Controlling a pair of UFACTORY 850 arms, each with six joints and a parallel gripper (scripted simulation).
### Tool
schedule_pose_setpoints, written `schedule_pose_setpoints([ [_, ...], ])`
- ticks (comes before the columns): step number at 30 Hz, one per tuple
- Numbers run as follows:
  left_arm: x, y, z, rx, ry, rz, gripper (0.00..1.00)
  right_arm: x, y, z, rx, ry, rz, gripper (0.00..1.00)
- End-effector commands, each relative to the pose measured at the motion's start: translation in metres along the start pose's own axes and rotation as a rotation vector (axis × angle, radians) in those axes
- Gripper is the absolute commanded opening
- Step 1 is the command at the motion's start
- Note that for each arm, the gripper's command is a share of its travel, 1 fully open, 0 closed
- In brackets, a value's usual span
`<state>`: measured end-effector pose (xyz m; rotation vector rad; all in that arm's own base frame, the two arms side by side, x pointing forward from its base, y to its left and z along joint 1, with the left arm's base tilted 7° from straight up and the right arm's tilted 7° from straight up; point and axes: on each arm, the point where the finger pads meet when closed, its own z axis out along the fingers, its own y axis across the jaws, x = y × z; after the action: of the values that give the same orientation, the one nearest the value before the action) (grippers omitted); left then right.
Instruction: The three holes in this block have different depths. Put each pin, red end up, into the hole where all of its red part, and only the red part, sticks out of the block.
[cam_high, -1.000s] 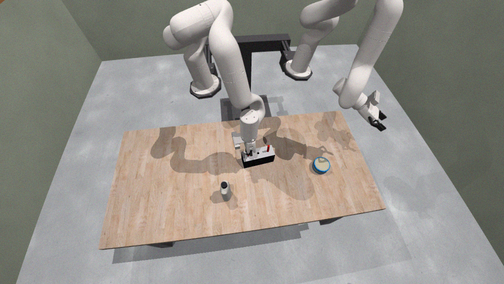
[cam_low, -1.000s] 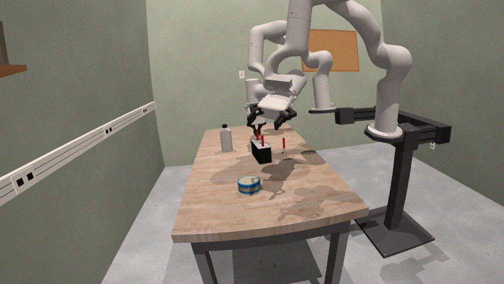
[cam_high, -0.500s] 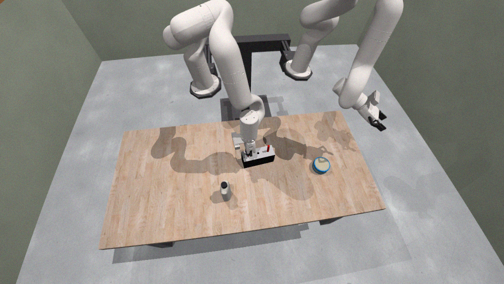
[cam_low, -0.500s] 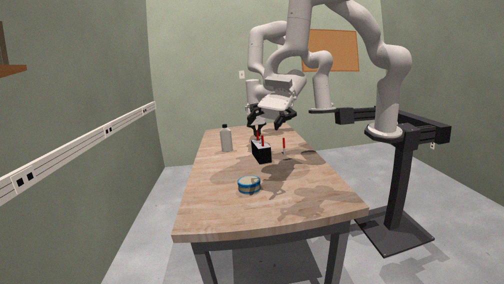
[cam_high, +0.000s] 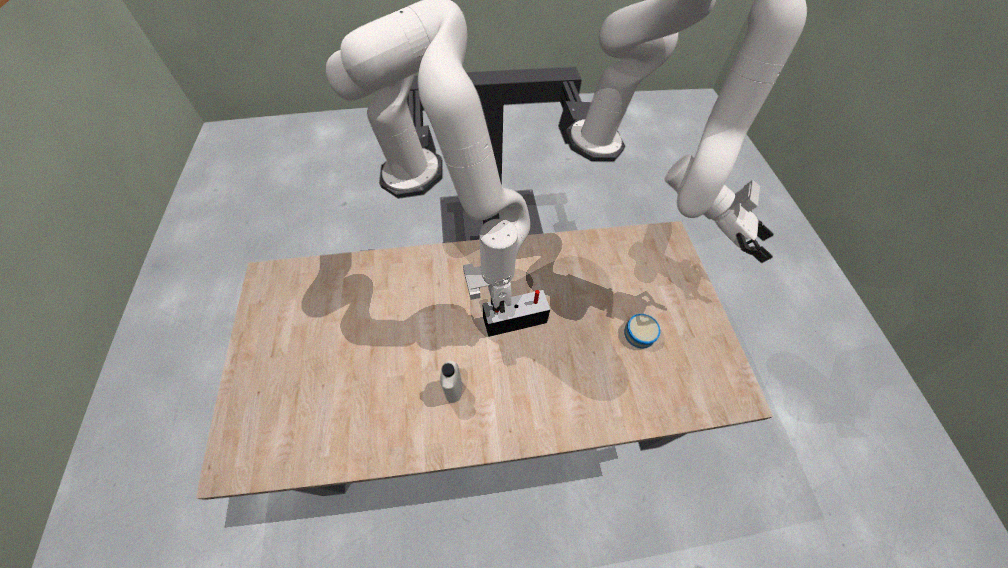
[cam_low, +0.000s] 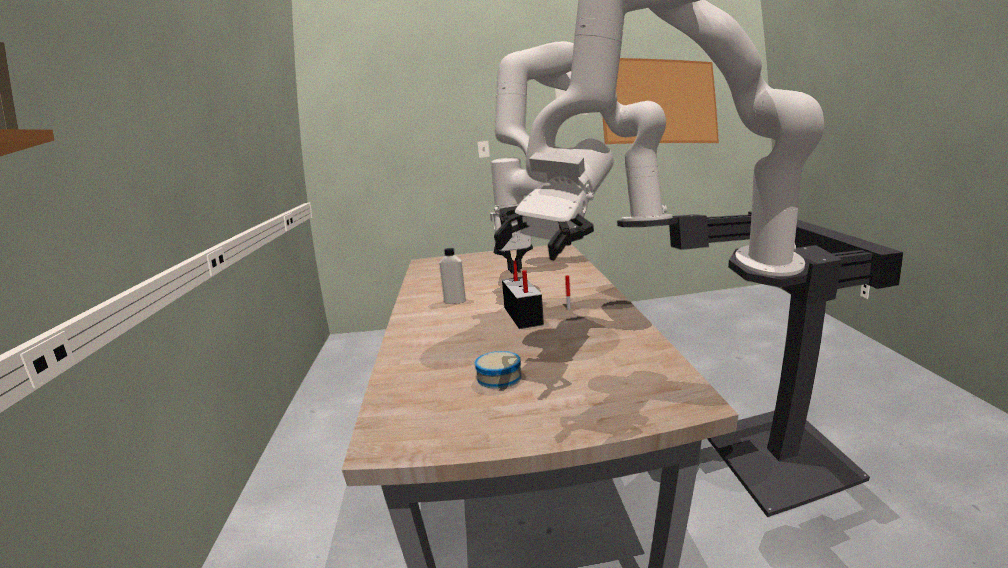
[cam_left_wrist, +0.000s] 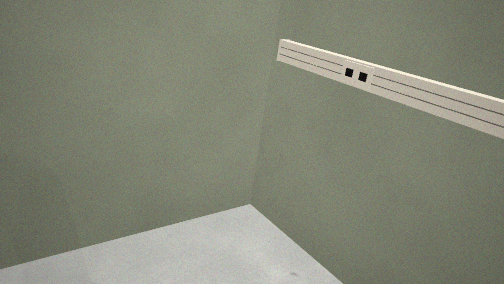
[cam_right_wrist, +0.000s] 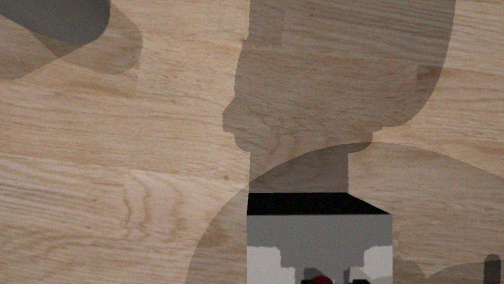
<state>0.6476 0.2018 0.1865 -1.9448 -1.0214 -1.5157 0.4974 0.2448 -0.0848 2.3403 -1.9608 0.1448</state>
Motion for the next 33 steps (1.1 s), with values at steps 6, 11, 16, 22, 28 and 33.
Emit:
schedule_pose_setpoints([
  [6,0.0011,0.0005,0.0001,-0.001,0.002,-0.001,1.0,-0.0004,-0.0008,-0.0008,0.002,-0.001,0.0,0.0],
  [11,0.0011,0.0005,0.0001,-0.001,0.002,-0.001,1.0,0.0006,-0.0017,0.0032,0.002,-0.001,-0.001,0.0],
  [16,0.0011,0.0005,0.0001,-0.001,0.002,-0.001,1.0,0.0006,-0.0017,0.0032,0.002,-0.001,-0.001,0.0],
  [22,0.0011,0.0005,0.0001,-0.001,0.002,-0.001,1.0,0.0006,-0.0017,0.0032,0.002,-0.001,-0.001,0.0],
  [28,0.0011,0.0005,0.0001,-0.001,0.002,-0.001,1.0,0.0001,-0.0015,0.0031,0.003,-0.002,0.0,0.0],
  [33,0.0011,0.0005,0.0001,-0.001,0.002,-0.001,1.0,0.0001,-0.0015,0.0031,0.003,-0.002,0.0,0.0],
])
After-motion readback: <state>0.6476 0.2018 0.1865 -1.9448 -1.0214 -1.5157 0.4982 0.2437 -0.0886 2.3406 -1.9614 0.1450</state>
